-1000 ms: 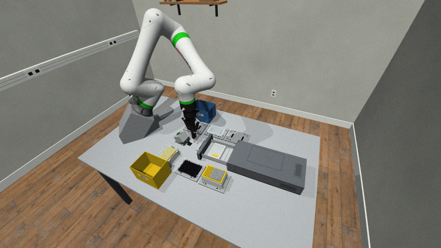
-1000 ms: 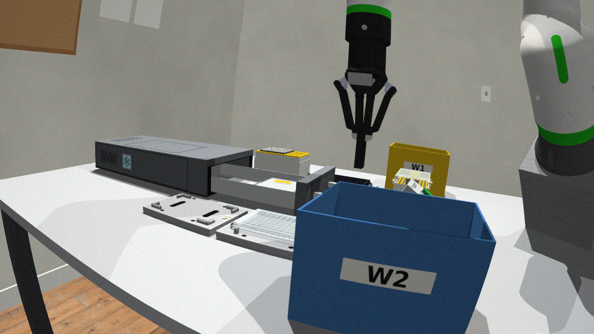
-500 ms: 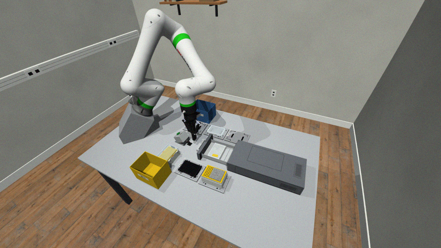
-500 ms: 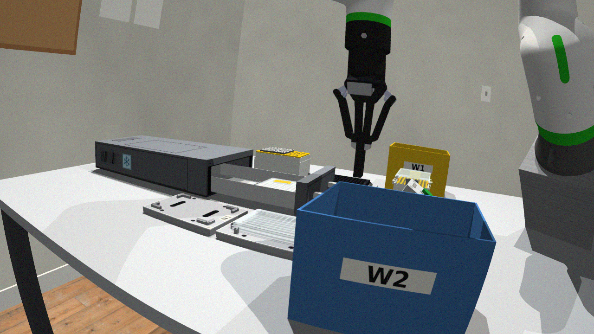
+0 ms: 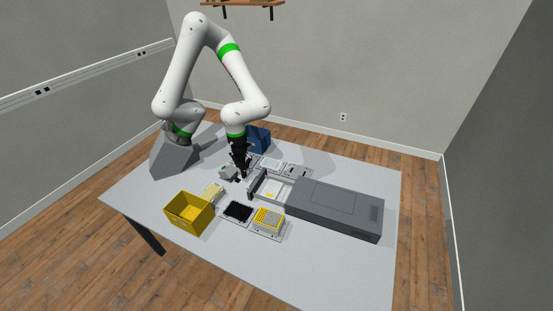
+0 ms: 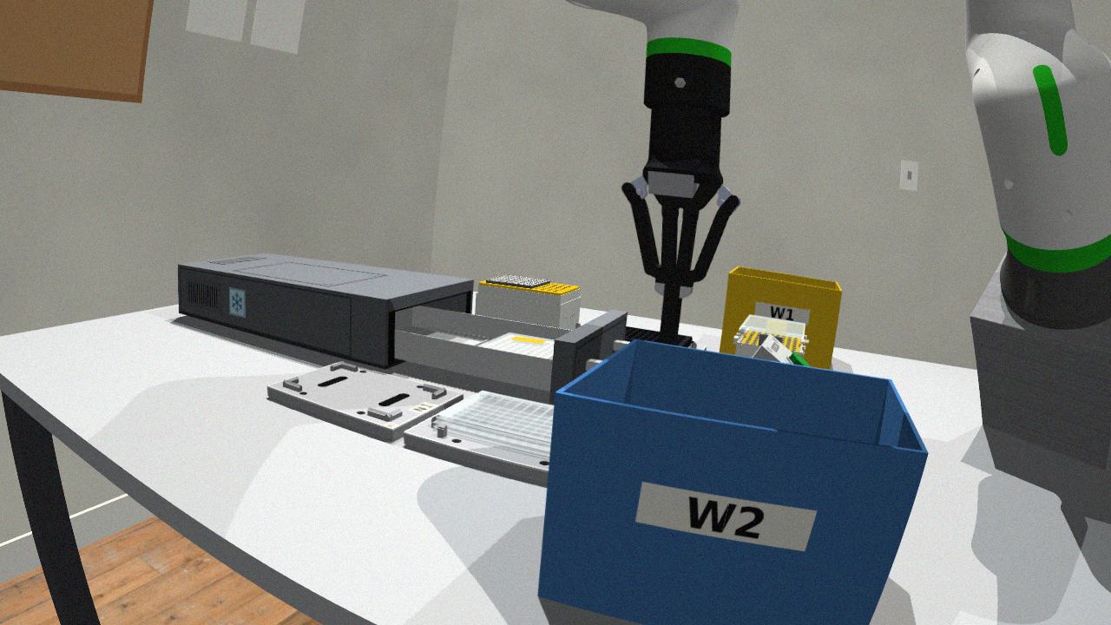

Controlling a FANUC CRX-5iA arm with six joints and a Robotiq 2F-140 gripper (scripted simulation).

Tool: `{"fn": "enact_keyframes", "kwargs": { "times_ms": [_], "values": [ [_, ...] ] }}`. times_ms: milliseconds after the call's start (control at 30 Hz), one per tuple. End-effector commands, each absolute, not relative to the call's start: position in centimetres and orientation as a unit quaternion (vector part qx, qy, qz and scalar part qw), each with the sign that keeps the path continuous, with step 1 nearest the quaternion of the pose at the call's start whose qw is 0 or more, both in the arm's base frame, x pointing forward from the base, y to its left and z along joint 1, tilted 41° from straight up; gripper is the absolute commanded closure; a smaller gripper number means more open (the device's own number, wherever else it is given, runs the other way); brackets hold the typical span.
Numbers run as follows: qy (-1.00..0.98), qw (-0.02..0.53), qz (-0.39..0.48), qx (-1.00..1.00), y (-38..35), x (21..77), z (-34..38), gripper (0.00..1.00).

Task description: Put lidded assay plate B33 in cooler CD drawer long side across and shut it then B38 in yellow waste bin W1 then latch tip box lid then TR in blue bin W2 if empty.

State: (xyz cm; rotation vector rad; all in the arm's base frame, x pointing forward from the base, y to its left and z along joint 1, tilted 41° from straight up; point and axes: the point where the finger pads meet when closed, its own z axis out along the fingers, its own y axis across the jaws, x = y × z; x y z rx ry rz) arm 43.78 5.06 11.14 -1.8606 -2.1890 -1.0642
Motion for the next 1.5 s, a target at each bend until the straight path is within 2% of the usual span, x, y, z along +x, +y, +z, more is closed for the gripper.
{"fn": "enact_keyframes", "kwargs": {
  "times_ms": [0,1467],
  "values": [
    [-0.714,0.038,-0.347,-0.607,5.2,43.9,11.0,0.9],
    [-0.714,0.038,-0.347,-0.607,7.9,45.7,7.2,0.9]
  ]
}}
